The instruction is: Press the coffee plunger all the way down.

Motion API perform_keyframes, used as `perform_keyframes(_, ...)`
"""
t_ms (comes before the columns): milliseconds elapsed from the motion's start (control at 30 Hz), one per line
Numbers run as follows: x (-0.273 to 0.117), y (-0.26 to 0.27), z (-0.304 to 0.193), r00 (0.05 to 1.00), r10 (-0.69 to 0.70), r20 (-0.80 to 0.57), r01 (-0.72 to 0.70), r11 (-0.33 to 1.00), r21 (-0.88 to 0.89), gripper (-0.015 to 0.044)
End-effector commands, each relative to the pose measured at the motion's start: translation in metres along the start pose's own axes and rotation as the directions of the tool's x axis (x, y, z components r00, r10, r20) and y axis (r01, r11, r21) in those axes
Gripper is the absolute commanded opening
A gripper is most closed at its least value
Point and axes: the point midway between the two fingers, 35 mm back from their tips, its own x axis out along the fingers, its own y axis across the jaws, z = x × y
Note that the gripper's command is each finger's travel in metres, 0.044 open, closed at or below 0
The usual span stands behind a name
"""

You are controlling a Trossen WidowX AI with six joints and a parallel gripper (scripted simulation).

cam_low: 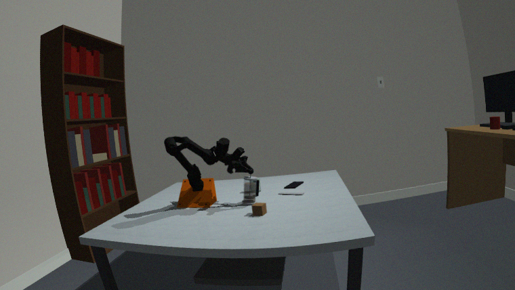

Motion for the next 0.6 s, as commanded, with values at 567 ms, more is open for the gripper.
perform_keyframes(567,0.0042,0.0019,-0.0047,1.000,-0.009,-0.024,0.008,1.000,-0.019,0.0120)
